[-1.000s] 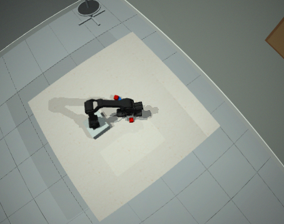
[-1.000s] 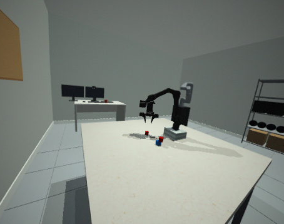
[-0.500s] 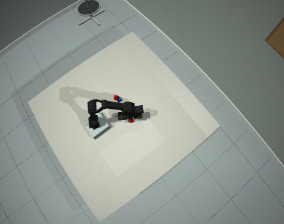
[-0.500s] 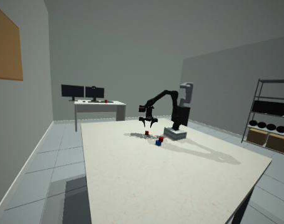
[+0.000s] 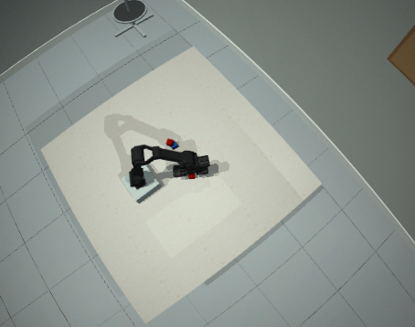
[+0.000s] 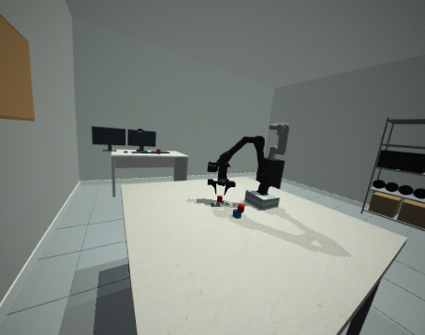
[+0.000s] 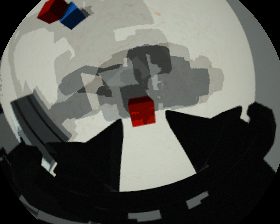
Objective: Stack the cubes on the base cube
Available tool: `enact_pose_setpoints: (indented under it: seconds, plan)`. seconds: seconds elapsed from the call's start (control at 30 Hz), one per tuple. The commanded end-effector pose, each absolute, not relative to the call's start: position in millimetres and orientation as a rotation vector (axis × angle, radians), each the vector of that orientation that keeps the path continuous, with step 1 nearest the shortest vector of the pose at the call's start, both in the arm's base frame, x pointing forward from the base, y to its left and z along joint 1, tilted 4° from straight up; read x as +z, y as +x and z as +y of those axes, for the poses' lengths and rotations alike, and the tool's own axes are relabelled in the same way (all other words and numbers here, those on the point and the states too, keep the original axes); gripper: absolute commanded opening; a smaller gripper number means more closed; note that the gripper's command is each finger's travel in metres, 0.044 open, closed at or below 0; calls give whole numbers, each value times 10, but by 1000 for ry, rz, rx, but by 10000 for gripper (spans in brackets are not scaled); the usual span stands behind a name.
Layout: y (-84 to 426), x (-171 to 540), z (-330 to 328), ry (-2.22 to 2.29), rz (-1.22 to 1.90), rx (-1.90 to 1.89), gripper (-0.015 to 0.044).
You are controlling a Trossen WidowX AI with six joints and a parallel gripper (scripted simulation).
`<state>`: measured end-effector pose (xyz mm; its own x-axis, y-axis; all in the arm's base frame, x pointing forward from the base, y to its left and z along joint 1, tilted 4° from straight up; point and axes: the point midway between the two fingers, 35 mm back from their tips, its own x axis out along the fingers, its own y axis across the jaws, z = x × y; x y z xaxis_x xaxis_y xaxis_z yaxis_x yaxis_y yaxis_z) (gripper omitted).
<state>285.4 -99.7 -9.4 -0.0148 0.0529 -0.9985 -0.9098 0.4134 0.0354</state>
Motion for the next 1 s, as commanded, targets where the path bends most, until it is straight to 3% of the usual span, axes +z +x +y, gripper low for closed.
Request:
enact_pose_setpoints:
  seconds: [0.0, 0.5, 0.7, 0.97]
  plan:
    - [2852, -163, -999, -847, 1367, 929, 265]
    - [2843, -382, -986, -847, 1367, 929, 265]
    - [2843, -382, -986, -847, 1367, 929, 108]
    - [2864, -279, -998, -847, 1367, 929, 105]
